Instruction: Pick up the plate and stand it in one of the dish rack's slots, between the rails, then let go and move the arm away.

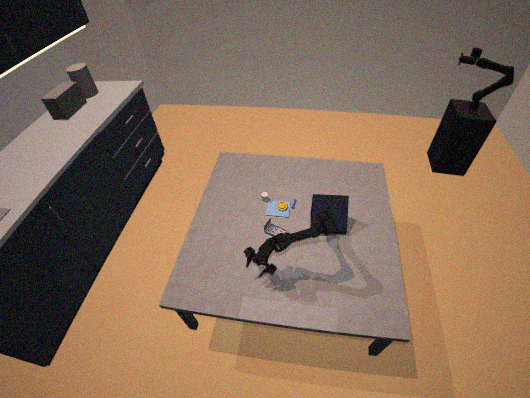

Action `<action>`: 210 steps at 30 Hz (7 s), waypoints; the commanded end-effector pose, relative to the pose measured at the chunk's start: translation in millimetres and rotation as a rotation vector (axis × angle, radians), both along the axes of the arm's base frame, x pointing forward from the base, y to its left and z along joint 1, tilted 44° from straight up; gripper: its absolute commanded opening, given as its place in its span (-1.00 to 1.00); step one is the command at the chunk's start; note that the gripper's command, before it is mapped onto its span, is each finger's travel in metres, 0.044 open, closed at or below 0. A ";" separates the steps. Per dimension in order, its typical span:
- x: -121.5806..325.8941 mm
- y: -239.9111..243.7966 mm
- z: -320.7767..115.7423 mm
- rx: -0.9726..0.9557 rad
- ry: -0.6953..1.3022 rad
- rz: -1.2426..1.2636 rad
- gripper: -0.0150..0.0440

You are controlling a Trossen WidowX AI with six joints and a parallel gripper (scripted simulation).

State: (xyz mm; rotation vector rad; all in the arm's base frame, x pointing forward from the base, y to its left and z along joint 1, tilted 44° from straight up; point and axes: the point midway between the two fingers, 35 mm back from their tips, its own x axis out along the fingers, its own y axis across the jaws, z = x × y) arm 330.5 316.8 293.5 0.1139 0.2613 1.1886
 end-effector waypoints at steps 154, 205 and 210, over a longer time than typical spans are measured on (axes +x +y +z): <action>-24.2 -422.4 -338.4 -0.423 1.241 -0.220 -0.49; -52.4 -350.5 -177.9 -0.012 2.134 -0.919 -0.49; -63.6 -334.9 -164.3 0.069 2.256 -1.027 -0.49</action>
